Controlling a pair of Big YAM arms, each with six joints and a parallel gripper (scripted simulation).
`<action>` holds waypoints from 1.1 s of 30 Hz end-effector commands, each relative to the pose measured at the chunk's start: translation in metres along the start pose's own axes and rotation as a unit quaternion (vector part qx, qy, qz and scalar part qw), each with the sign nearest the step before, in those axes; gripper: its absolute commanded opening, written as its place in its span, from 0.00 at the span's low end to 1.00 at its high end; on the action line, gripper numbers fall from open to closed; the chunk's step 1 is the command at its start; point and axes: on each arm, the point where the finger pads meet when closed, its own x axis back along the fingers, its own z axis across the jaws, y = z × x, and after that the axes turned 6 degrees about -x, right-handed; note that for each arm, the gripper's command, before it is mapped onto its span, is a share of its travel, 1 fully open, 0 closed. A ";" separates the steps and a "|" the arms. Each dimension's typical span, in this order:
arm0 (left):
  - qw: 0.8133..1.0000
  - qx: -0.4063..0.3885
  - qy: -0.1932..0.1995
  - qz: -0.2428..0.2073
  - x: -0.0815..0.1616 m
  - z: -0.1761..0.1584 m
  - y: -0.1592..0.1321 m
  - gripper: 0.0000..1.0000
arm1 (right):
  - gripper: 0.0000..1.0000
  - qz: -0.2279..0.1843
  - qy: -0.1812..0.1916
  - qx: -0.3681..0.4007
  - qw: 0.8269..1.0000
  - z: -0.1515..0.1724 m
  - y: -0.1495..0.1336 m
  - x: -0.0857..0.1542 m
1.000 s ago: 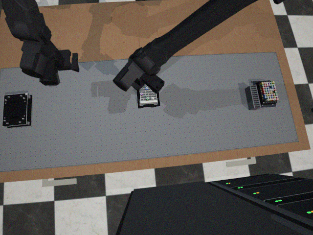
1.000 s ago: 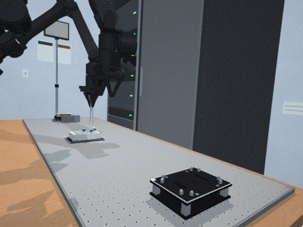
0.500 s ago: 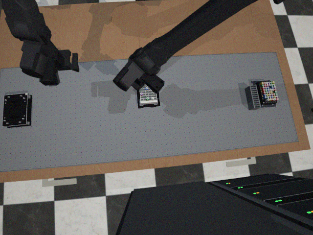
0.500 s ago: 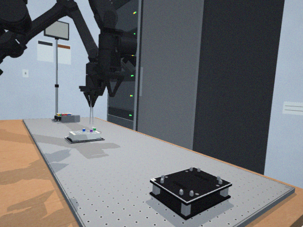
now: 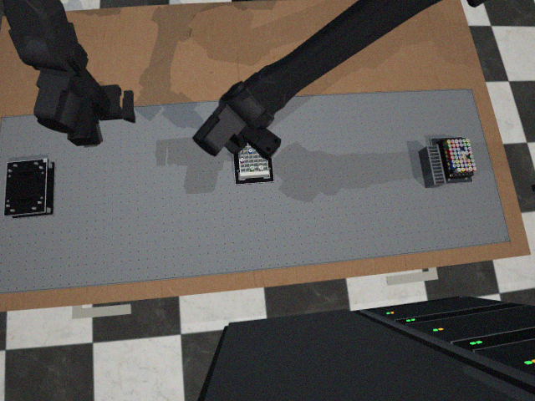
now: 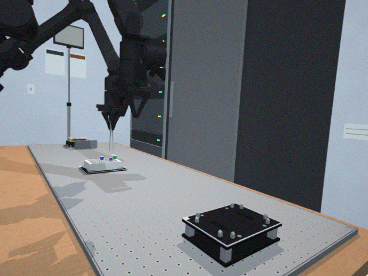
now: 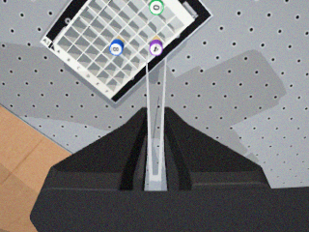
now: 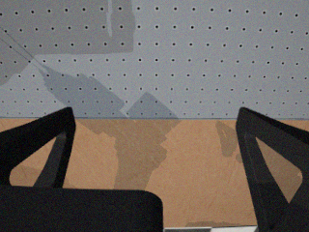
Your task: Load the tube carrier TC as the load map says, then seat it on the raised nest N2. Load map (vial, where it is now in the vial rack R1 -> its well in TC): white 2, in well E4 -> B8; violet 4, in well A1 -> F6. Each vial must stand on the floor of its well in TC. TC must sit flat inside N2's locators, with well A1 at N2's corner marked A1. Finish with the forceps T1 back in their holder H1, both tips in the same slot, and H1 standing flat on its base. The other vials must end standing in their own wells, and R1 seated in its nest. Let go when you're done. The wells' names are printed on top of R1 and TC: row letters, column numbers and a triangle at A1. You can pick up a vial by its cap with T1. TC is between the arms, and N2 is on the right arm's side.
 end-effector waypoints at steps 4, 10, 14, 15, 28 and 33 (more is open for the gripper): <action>1.000 -0.003 -0.018 0.000 0.019 -0.017 -0.002 0.11 | 1.00 -0.009 -0.002 -0.001 1.000 -0.001 0.009 0.004; 1.000 -0.004 -0.017 0.000 0.019 -0.016 -0.002 0.11 | 1.00 -0.009 -0.002 -0.001 1.000 -0.001 0.009 0.004; 1.000 -0.004 -0.017 0.000 0.019 -0.015 -0.002 0.11 | 1.00 -0.009 -0.002 -0.001 1.000 -0.001 0.009 0.004; 1.000 -0.004 -0.016 0.000 0.019 -0.015 -0.002 0.11 | 1.00 -0.009 -0.002 -0.001 1.000 -0.001 0.009 0.004; 1.000 -0.005 -0.015 0.000 0.019 -0.011 -0.003 0.11 | 1.00 -0.009 -0.002 -0.001 1.000 -0.001 0.009 0.004; 1.000 -0.005 -0.014 0.001 0.019 -0.010 -0.003 0.11 | 1.00 -0.009 -0.002 -0.001 1.000 -0.001 0.009 0.004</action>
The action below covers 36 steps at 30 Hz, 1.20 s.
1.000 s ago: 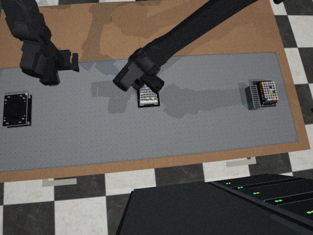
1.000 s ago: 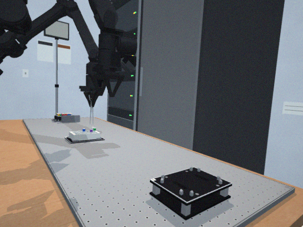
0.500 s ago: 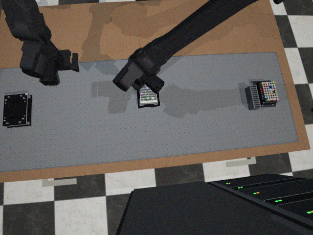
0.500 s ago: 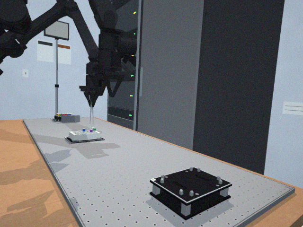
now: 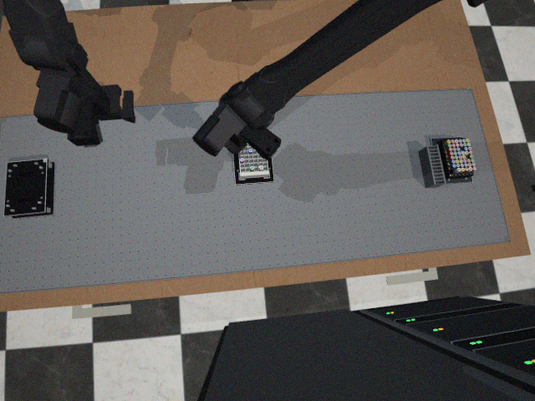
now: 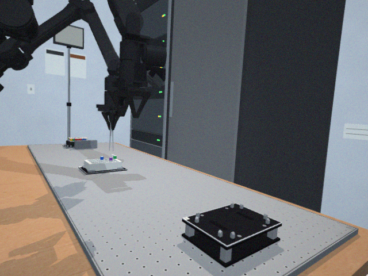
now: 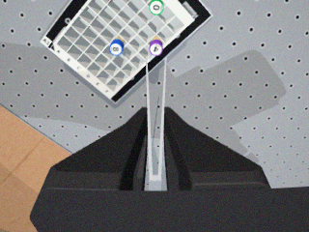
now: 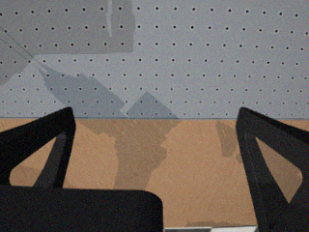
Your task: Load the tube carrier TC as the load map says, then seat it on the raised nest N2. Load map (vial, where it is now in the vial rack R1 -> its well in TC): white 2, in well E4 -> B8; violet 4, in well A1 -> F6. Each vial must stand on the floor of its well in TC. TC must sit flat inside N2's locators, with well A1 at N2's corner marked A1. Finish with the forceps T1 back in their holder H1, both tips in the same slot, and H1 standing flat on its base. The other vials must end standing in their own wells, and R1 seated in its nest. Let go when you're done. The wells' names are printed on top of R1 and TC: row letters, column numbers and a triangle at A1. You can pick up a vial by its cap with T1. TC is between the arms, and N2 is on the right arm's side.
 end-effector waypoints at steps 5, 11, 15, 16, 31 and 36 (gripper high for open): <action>1.000 -0.006 -0.014 0.001 0.019 -0.009 -0.003 0.10 | 1.00 -0.009 -0.002 -0.001 1.000 -0.001 0.009 0.004; 1.000 -0.006 -0.013 0.001 0.019 -0.008 -0.004 0.08 | 1.00 -0.009 -0.002 -0.001 1.000 -0.001 0.009 0.004; 1.000 -0.006 -0.013 0.001 0.019 -0.008 -0.004 0.08 | 1.00 -0.009 -0.002 -0.001 1.000 -0.001 0.009 0.004; 1.000 -0.006 -0.013 0.001 0.019 -0.008 -0.004 0.08 | 1.00 -0.009 -0.002 -0.001 1.000 -0.001 0.009 0.004; 1.000 -0.006 -0.012 0.001 0.018 -0.007 -0.004 0.08 | 1.00 -0.009 -0.002 -0.001 1.000 -0.001 0.009 0.004; 1.000 -0.007 -0.012 0.001 0.018 -0.006 -0.004 0.07 | 1.00 -0.009 -0.002 -0.001 1.000 -0.001 0.009 0.004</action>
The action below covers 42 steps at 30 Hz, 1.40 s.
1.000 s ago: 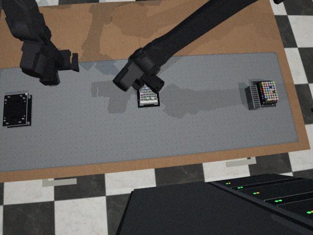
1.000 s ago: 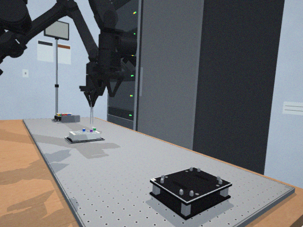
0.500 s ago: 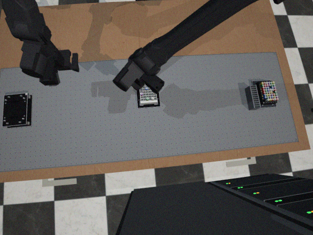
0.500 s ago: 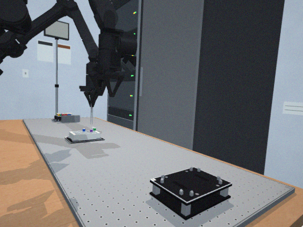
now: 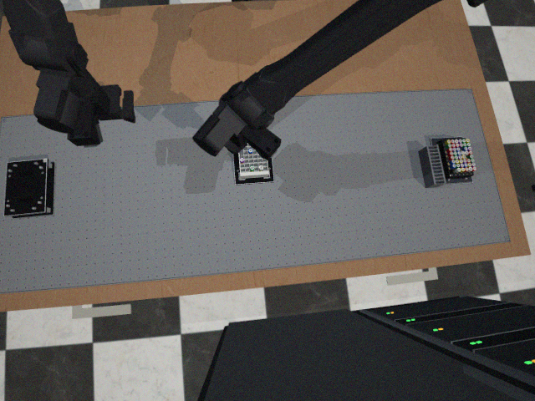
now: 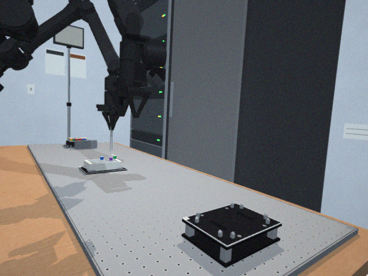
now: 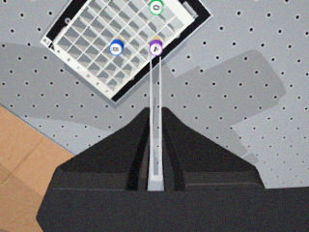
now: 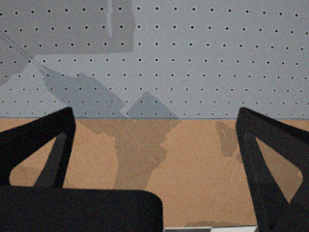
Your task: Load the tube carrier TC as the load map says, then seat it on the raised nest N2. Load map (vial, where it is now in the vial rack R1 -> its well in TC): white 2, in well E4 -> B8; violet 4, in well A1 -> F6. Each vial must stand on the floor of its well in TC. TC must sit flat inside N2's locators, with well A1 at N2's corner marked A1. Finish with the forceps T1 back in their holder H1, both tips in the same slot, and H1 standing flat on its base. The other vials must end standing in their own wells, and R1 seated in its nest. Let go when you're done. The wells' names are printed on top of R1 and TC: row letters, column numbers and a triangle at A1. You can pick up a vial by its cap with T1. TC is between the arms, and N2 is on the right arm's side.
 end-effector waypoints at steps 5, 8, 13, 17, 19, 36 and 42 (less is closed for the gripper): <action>1.000 -0.007 -0.012 0.001 0.018 -0.006 -0.004 0.07 | 1.00 -0.009 -0.002 -0.001 1.000 -0.001 0.009 0.004; 1.000 -0.007 -0.012 0.001 0.018 -0.006 -0.004 0.07 | 1.00 -0.009 -0.002 -0.001 1.000 -0.001 0.009 0.004; 1.000 -0.007 -0.011 0.001 0.018 -0.005 -0.004 0.07 | 1.00 -0.009 -0.002 -0.001 1.000 -0.001 0.009 0.004; 1.000 -0.007 -0.011 0.001 0.018 -0.005 -0.005 0.07 | 1.00 -0.009 -0.002 -0.001 1.000 -0.001 0.009 0.004; 1.000 -0.007 -0.011 0.001 0.018 -0.005 -0.005 0.07 | 1.00 -0.009 -0.002 -0.001 1.000 -0.001 0.009 0.004; 1.000 -0.009 -0.009 0.001 0.016 -0.003 -0.006 0.07 | 1.00 -0.009 -0.002 -0.001 1.000 -0.001 0.009 0.004; 1.000 -0.011 -0.010 0.002 0.010 -0.006 -0.009 0.07 | 1.00 -0.009 -0.002 -0.001 1.000 -0.001 0.009 0.004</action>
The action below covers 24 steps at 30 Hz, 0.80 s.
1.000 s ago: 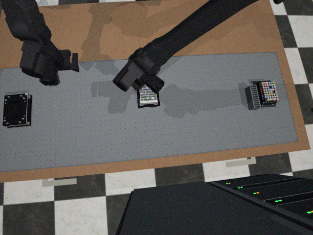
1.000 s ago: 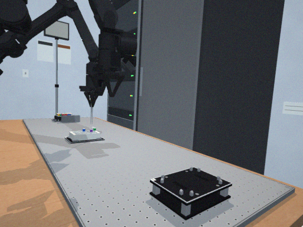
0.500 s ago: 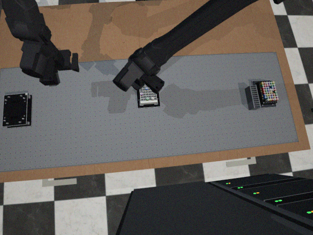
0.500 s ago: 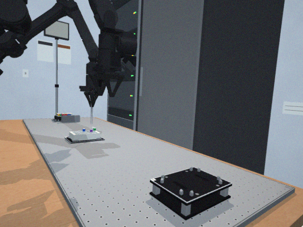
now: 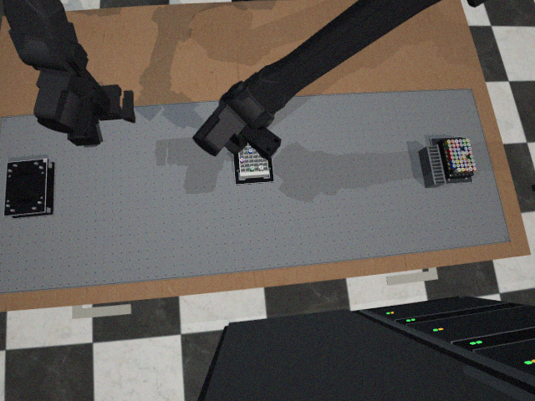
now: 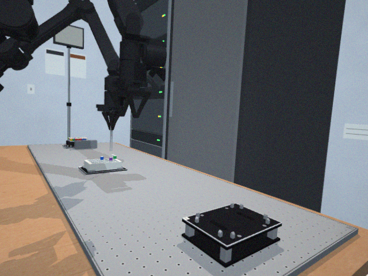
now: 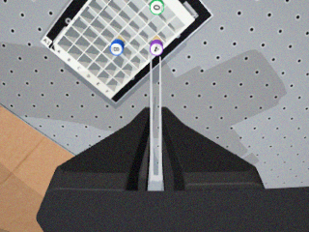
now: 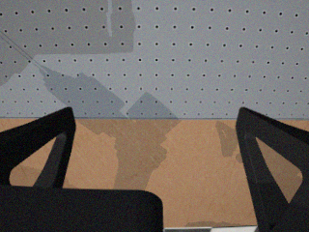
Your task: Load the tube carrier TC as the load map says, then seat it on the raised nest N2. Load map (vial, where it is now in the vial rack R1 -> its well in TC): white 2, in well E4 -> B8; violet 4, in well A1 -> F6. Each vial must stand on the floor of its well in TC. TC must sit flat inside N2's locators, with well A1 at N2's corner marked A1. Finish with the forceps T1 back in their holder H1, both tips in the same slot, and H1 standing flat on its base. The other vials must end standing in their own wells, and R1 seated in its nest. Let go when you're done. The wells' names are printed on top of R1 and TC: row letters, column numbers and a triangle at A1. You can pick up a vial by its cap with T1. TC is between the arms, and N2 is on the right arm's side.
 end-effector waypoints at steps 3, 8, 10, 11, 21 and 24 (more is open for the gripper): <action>1.000 -0.012 -0.010 0.002 0.009 -0.007 -0.009 0.07 | 1.00 -0.009 -0.002 -0.001 1.000 -0.001 0.009 0.004; 1.000 -0.013 -0.009 0.002 0.004 -0.007 -0.013 0.07 | 1.00 -0.009 -0.002 -0.001 1.000 -0.001 0.009 0.004; 1.000 -0.013 -0.009 0.002 0.002 -0.007 -0.014 0.07 | 1.00 -0.009 -0.002 -0.001 1.000 -0.001 0.009 0.004; 1.000 -0.013 -0.010 0.002 0.002 -0.008 -0.014 0.07 | 1.00 -0.009 -0.002 -0.001 1.000 -0.001 0.009 0.004; 1.000 -0.008 -0.010 0.001 -0.001 -0.010 -0.009 0.07 | 1.00 -0.009 -0.002 -0.001 1.000 -0.001 0.009 0.004; 1.000 -0.005 -0.010 0.000 -0.002 -0.012 -0.006 0.07 | 1.00 -0.009 -0.002 -0.001 1.000 -0.001 0.009 0.004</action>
